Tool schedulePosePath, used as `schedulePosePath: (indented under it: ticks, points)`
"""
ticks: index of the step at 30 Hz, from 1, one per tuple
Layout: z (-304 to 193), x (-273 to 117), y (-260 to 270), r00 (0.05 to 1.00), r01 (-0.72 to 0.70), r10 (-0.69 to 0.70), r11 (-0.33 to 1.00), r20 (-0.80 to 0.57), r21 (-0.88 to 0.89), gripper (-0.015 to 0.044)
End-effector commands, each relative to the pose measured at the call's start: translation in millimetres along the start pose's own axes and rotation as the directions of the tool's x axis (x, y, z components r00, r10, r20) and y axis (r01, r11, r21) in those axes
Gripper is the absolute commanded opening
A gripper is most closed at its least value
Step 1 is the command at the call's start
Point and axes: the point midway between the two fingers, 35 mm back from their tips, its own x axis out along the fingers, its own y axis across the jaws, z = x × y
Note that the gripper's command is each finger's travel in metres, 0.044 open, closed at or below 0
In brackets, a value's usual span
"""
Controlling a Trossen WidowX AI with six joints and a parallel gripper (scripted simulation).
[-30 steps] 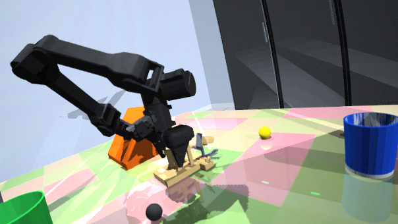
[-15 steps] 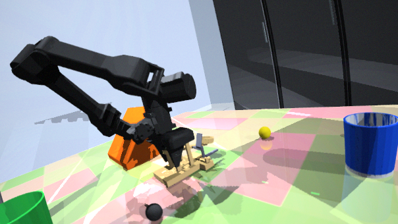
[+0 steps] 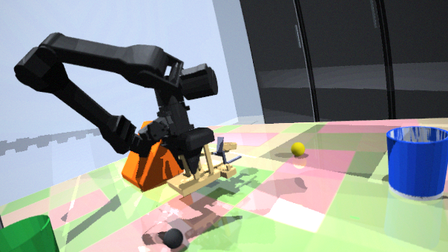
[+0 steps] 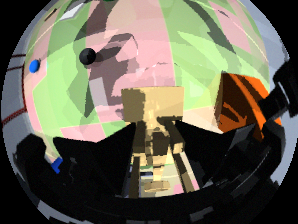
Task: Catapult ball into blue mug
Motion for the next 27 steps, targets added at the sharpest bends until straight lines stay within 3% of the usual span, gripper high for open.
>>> schedulePosePath:
  ticks: [1, 14, 27]
  points:
    - [-0.3, -17.1, 3.7, 1.0, -0.01, 0.011, 1.0, -0.012, 0.009, 0.0]
    - [-34.1, -22.0, 49.6, 1.0, -0.017, 0.014, 0.917, -0.011, -0.399, 0.0]
    - [-78.5, -19.2, 101.6, 1.0, -0.019, 0.018, 0.656, -0.01, -0.754, 0.0]
